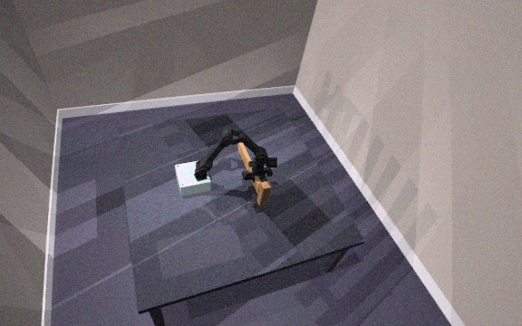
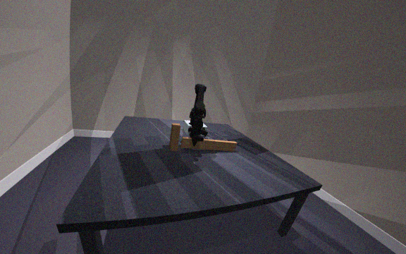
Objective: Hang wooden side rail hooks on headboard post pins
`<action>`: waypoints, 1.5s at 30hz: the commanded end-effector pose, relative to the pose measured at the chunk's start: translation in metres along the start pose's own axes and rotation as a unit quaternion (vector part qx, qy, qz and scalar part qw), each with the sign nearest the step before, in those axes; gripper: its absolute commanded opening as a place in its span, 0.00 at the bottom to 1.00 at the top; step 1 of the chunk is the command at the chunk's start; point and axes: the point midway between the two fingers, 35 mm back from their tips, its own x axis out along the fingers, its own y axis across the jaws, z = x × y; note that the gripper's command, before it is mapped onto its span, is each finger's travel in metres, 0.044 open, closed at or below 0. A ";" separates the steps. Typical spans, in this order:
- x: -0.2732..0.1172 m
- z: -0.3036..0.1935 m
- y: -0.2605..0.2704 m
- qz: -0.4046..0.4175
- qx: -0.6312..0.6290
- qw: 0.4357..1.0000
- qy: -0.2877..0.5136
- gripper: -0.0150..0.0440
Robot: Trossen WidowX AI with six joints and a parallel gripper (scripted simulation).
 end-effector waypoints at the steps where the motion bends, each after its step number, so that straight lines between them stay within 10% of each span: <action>1: -0.002 -0.002 -0.001 -0.004 0.000 1.000 0.003 0.25; 45: -0.006 -0.007 -0.004 -0.004 0.000 1.000 0.003 0.25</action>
